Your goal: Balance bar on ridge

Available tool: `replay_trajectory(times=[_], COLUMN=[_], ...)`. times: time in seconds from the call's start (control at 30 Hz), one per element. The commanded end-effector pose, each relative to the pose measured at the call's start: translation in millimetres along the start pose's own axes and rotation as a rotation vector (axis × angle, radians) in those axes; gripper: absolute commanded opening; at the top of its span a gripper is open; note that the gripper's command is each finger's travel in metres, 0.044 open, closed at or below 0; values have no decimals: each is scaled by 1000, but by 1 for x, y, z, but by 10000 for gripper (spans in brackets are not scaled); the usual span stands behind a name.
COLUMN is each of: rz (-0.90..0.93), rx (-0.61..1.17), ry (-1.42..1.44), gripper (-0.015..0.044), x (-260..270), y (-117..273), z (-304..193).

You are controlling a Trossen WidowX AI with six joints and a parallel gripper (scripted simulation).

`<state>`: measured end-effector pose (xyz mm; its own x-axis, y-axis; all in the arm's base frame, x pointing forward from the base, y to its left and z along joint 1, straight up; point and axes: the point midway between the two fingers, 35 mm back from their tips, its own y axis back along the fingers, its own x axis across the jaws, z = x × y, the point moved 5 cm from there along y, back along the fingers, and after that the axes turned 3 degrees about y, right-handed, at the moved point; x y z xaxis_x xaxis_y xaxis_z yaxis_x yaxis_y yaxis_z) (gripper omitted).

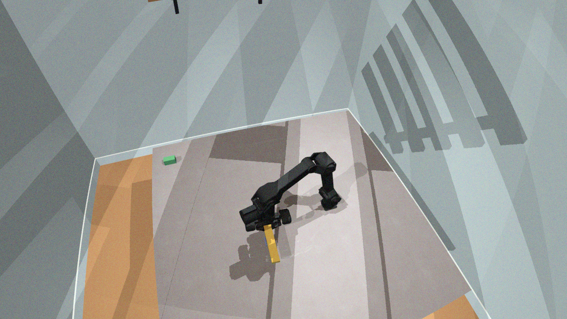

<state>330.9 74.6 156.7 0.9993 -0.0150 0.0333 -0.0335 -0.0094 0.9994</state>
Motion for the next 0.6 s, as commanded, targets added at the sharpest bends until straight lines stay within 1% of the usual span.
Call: replay_trajectory(times=[0.0, 0.57], rz=[2, 2], rx=[-2, -2], ry=[-3, -3], gripper=[0, 0], x=[0, 0], y=[0, -2], z=[0, 0])
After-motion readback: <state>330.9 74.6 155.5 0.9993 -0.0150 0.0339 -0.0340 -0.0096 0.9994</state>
